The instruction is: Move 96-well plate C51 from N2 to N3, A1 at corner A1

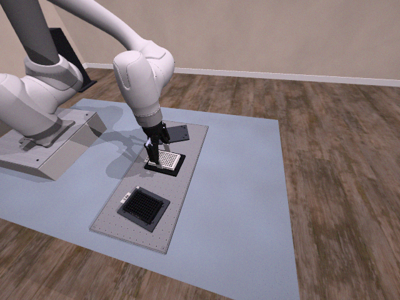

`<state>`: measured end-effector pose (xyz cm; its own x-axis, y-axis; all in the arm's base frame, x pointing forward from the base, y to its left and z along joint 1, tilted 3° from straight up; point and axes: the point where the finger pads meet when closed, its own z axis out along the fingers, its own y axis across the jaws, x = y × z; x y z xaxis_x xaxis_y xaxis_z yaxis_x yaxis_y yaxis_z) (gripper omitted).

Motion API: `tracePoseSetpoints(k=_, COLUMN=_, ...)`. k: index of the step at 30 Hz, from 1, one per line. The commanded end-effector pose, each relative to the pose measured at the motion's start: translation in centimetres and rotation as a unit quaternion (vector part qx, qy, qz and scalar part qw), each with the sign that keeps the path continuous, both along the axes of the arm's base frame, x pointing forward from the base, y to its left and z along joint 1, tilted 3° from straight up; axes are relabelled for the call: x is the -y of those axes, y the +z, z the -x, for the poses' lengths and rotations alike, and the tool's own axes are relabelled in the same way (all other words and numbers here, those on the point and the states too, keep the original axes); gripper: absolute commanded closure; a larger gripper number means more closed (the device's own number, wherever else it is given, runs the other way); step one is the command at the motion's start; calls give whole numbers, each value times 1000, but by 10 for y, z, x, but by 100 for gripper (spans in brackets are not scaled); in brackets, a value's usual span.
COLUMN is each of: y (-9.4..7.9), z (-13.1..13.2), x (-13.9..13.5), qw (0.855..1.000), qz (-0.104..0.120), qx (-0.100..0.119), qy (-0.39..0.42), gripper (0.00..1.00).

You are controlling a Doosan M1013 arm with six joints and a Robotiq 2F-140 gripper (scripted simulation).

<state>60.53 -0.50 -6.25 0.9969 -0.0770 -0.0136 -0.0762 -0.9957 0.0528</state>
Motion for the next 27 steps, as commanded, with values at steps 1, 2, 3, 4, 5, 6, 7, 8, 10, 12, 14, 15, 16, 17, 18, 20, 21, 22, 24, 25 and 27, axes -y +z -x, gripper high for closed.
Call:
tracePoseSetpoints(k=1, y=-2, z=0, x=0, qw=1000, qz=0, qx=0, qy=0, gripper=100)
tracePoseSetpoints(k=2, y=-3, z=0, x=0, qw=1000, qz=0, qx=0, qy=0, gripper=100)
tracePoseSetpoints(k=3, y=-3, z=0, x=0, qw=1000, qz=0, qx=0, qy=0, gripper=100)
tracePoseSetpoints(k=4, y=-3, z=0, x=0, qw=1000, qz=0, qx=0, qy=0, gripper=100)
tracePoseSetpoints(k=5, y=-3, z=0, x=0, qw=1000, qz=0, qx=0, qy=0, gripper=100)
tracePoseSetpoints(k=6, y=-3, z=0, x=0, qw=1000, qz=0, qx=0, qy=0, gripper=100)
tracePoseSetpoints(k=7, y=-4, z=0, x=0, qw=1000, qz=0, qx=0, qy=0, gripper=100)
tracePoseSetpoints(k=8, y=-4, z=0, x=0, qw=1000, qz=0, qx=0, qy=0, gripper=100)
tracePoseSetpoints(k=10, y=-5, z=0, x=0, qw=1000, qz=0, qx=0, qy=0, gripper=100)
tracePoseSetpoints(k=12, y=-5, z=0, x=0, qw=1000, qz=0, qx=0, qy=0, gripper=100)
tracePoseSetpoints(k=14, y=-5, z=0, x=0, qw=1000, qz=0, qx=0, qy=0, gripper=100)
tracePoseSetpoints(k=15, y=-5, z=0, x=0, qw=1000, qz=0, qx=0, qy=0, gripper=100)
tracePoseSetpoints(k=16, y=-5, z=0, x=0, qw=1000, qz=0, qx=0, qy=0, gripper=100)
tracePoseSetpoints(k=17, y=-5, z=0, x=0, qw=1000, qz=0, qx=0, qy=0, gripper=100)
tracePoseSetpoints(k=18, y=-5, z=0, x=0, qw=1000, qz=0, qx=0, qy=0, gripper=100)
tracePoseSetpoints(k=20, y=-5, z=0, x=0, qw=1000, qz=0, qx=0, qy=0, gripper=100)
tracePoseSetpoints(k=21, y=-5, z=0, x=0, qw=1000, qz=0, qx=0, qy=0, gripper=100)
tracePoseSetpoints(k=22, y=-5, z=0, x=0, qw=1000, qz=0, qx=0, qy=0, gripper=100)
tracePoseSetpoints(k=24, y=-5, z=0, x=0, qw=1000, qz=0, qx=0, qy=0, gripper=100)
tracePoseSetpoints(k=25, y=-5, z=0, x=0, qw=1000, qz=0, qx=0, qy=0, gripper=100)
tracePoseSetpoints(k=27, y=-5, z=0, x=0, qw=1000, qz=0, qx=0, qy=0, gripper=100)
